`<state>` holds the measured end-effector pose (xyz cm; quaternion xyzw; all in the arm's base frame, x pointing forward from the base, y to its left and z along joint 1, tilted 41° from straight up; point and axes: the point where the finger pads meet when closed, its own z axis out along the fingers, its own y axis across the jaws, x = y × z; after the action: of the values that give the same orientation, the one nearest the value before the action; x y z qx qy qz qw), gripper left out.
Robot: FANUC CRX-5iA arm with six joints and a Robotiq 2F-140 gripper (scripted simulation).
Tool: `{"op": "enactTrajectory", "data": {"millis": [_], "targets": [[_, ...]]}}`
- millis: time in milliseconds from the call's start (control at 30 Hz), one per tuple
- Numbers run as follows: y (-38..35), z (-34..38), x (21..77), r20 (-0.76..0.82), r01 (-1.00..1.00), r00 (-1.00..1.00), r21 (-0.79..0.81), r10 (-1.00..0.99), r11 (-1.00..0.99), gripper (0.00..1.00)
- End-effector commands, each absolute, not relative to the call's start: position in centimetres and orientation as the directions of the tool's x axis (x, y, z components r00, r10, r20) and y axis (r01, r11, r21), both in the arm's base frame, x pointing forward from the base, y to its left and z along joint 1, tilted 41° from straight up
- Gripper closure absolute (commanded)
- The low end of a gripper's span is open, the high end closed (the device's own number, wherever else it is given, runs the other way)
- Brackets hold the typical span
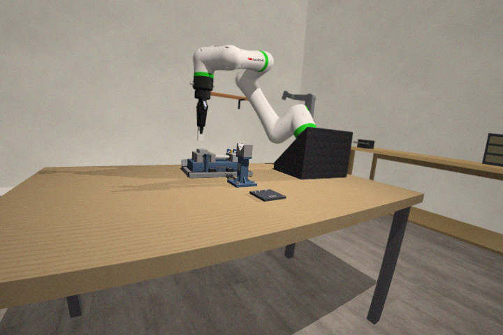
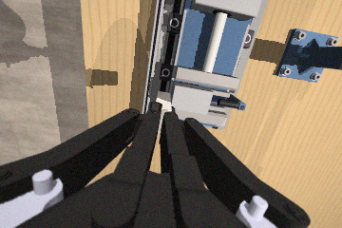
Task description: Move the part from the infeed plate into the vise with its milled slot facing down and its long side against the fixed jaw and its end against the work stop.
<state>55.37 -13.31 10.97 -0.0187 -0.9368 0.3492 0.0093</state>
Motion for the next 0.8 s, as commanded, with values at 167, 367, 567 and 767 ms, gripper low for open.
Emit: {"op": "enactTrajectory", "data": {"millis": [167, 367, 567, 767], "targets": [[-14.0, 10.2, 55.4, 0.004, 0.029, -0.999, -0.655, 0.041, 0.755, 1.00], [-14.6, 9.5, 55.4, 0.004, 0.029, -0.999, -0.655, 0.041, 0.755, 1.00], [-14.9, 9.1, 55.4, 0.004, 0.029, -0.999, -0.655, 0.041, 0.755, 1.00], [-15.3, 8.7, 55.4, 0.004, 0.029, -0.999, -0.655, 0.041, 0.755, 1.00]]}}
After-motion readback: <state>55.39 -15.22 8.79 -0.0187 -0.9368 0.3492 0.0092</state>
